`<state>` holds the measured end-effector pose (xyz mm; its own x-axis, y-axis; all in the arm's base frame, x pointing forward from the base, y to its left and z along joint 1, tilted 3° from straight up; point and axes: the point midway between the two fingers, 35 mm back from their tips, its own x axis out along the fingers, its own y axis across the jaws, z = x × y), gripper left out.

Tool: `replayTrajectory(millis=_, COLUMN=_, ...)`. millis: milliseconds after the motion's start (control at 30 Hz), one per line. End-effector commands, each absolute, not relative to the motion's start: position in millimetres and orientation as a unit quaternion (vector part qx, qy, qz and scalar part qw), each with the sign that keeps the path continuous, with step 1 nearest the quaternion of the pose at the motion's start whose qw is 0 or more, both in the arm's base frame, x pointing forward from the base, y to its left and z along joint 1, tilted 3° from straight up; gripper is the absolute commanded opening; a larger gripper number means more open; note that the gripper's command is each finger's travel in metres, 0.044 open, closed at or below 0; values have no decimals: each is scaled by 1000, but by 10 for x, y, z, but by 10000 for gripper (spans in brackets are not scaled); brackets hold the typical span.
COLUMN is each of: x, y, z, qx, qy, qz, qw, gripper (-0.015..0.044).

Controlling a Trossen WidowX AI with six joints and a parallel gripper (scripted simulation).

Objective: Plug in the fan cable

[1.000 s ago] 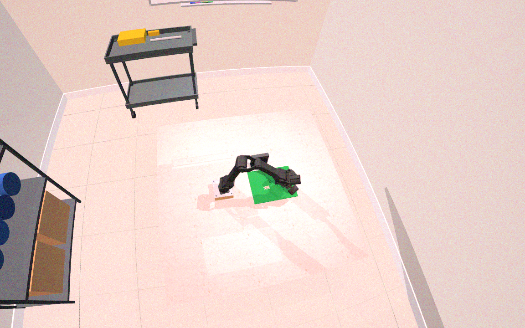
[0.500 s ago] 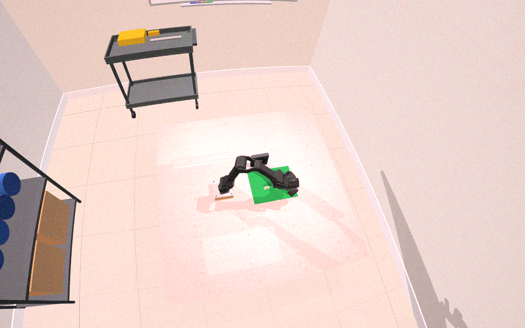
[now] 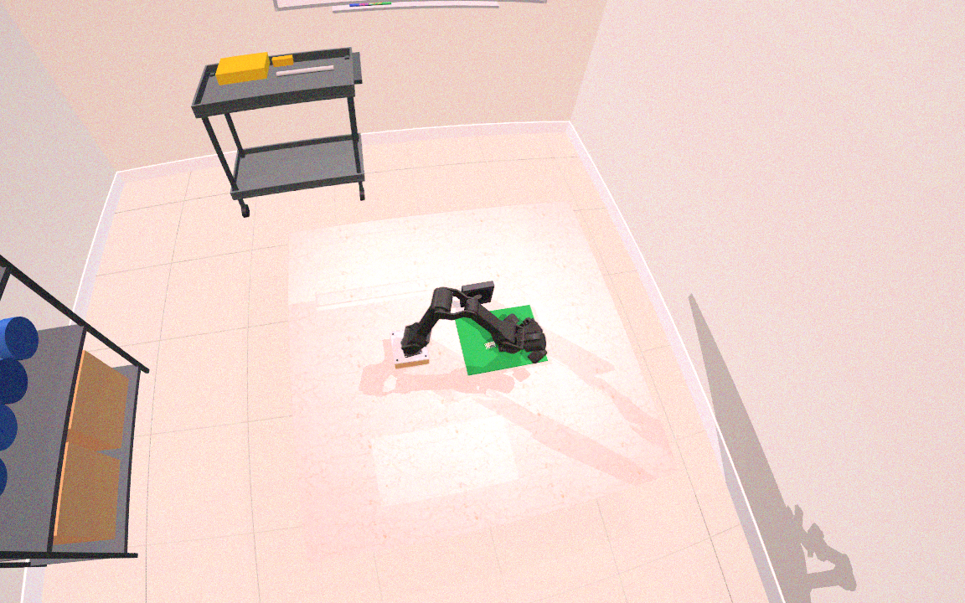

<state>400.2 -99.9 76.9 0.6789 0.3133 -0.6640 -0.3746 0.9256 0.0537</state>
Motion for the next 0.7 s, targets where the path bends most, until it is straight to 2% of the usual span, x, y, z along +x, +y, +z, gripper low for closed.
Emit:
replayTrajectory(millis=0, x=3999, y=-1011, z=810, qx=-41, qy=334, qz=190, qw=922, gripper=0)
replayTrajectory(millis=667, x=3905, y=-1044, z=834, qx=-32, qy=260, qz=204, qw=943, gripper=0)
